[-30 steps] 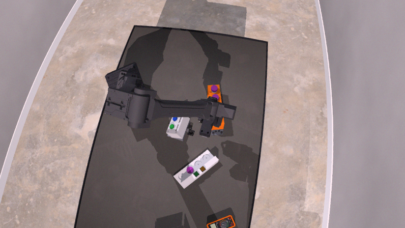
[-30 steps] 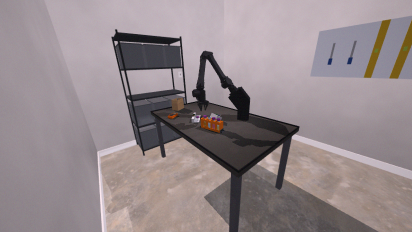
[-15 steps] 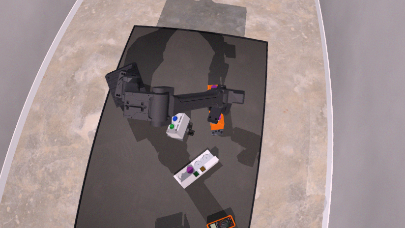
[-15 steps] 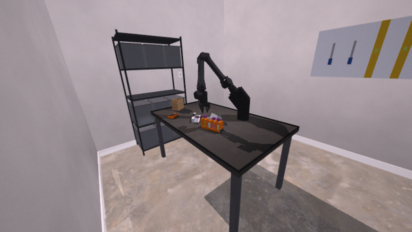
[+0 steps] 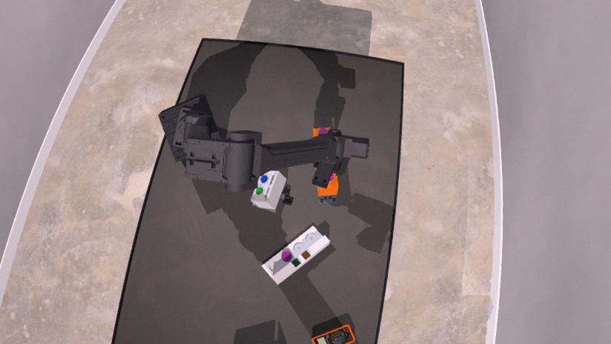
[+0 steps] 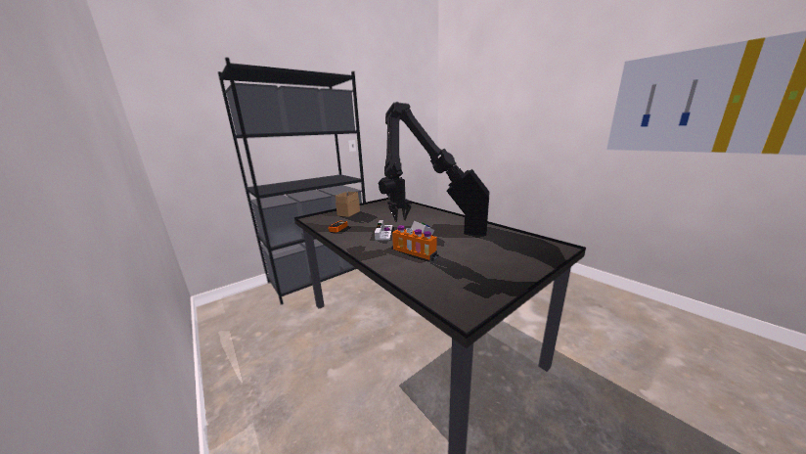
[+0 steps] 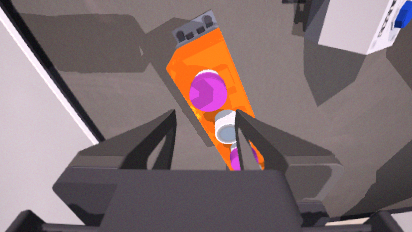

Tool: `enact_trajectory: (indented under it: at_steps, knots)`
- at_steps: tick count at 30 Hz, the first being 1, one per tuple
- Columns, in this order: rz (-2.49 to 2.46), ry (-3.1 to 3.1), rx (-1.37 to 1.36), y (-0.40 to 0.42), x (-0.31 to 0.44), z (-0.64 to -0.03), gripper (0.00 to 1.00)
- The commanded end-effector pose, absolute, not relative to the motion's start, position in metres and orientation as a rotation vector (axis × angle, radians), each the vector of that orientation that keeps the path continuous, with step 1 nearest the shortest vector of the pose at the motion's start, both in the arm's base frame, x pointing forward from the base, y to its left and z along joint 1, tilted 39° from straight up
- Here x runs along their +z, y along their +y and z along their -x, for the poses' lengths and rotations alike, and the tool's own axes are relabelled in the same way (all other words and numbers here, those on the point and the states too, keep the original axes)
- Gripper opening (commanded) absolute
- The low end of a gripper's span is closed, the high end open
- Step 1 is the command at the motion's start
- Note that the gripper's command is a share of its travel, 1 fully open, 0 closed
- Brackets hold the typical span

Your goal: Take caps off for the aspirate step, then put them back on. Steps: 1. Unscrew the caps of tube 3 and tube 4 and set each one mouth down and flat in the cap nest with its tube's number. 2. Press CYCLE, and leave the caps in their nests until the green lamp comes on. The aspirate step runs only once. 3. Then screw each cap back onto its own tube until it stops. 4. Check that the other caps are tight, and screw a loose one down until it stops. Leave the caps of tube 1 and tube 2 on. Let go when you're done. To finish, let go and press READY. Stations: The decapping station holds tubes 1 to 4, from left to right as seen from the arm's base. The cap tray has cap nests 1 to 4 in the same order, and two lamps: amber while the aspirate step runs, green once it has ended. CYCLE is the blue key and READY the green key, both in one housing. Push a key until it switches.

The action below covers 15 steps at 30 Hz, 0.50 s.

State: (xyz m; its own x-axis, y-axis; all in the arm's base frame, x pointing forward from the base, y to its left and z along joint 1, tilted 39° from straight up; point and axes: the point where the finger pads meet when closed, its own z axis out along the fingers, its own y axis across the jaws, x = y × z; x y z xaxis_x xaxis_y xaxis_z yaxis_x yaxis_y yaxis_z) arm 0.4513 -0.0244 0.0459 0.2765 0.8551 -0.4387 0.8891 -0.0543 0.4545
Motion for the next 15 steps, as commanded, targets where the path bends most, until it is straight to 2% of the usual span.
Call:
enact_trajectory:
  at_steps: [1,15]
  knots:
    - [-1.894,1.56,-0.056,-0.02,0.055,-0.449,0.49]
    - [-1.9,1.573,-0.089,-0.041,0.023,-0.453,0.49]
